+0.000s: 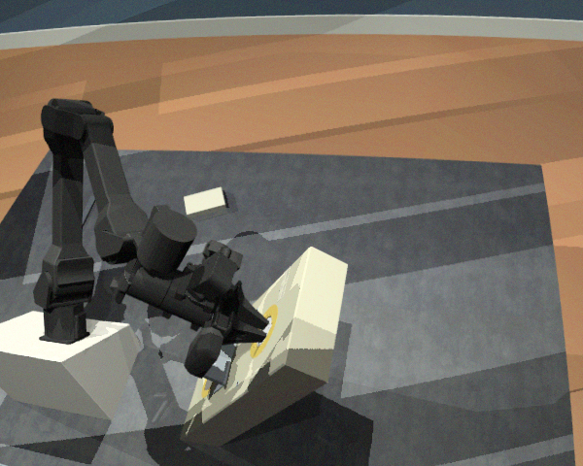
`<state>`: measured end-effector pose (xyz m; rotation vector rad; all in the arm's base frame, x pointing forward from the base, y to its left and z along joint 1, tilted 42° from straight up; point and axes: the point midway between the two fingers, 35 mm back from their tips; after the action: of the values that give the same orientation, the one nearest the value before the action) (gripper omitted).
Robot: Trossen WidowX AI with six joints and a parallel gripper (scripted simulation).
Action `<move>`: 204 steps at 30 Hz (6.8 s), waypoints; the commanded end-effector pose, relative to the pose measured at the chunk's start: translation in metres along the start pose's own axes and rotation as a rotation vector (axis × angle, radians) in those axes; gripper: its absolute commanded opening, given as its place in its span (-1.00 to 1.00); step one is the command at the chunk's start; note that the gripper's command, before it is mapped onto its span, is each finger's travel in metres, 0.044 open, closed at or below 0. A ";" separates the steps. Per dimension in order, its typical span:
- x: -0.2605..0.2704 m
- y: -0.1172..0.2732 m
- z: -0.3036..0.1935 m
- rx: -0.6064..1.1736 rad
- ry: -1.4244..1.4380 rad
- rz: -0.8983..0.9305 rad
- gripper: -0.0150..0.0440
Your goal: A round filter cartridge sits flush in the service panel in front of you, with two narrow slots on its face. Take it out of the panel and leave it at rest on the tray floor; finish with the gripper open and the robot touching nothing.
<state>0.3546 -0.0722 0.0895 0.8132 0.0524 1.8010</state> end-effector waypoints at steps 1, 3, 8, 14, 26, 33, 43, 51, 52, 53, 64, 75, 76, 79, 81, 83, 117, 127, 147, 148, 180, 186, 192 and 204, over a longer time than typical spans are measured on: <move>0.000 -0.003 0.000 0.004 0.111 -0.006 -0.49; 0.000 -0.004 0.000 0.004 0.178 -0.006 -0.49; 0.000 -0.005 0.000 0.005 0.351 -0.006 -0.49; 0.000 -0.005 0.000 0.006 0.559 -0.006 -0.49; 0.000 -0.005 0.000 0.007 0.977 -0.005 -0.49; 0.000 -0.005 0.000 0.008 1.222 -0.004 -0.49; 0.000 -0.005 0.000 0.009 1.474 -0.003 -0.49; -0.004 0.022 0.001 0.021 1.418 0.001 -0.49; -0.004 0.028 0.001 0.022 1.411 0.001 -0.49; -0.004 0.033 0.001 0.023 1.404 0.001 -0.49; 0.000 0.072 0.000 0.014 1.348 -0.002 -0.49; 0.006 0.066 -0.031 0.014 1.348 -0.002 -0.49; 0.007 0.066 -0.034 0.014 1.348 -0.002 -0.49; 0.009 0.065 -0.044 0.014 1.348 -0.002 -0.49; 0.011 0.064 -0.051 0.014 1.348 -0.002 -0.49; 0.012 0.063 -0.058 0.014 1.347 -0.002 -0.49; 0.000 0.071 -0.002 0.014 1.348 -0.002 -0.19; -0.013 0.105 0.044 0.017 1.356 -0.011 0.43; 0.015 0.077 -0.060 0.439 -0.165 0.056 0.54; 0.015 0.077 -0.060 0.439 -0.165 0.056 0.54; 0.017 0.044 -0.075 0.439 -0.164 0.055 0.54; 0.019 0.035 -0.079 0.437 -0.165 0.057 0.54; 0.020 0.032 -0.080 0.436 -0.165 0.058 0.54; 0.019 0.033 -0.076 0.428 -0.156 0.062 0.21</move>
<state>0.2831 -0.0423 0.0544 1.2688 0.3226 1.8028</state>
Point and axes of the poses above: the point midway between the two fingers, 35 mm back from their tips, its own y axis back along the fingers, its own x axis across the jaws, z = x × y, and after that the axes turned 4 degrees about y, right-handed
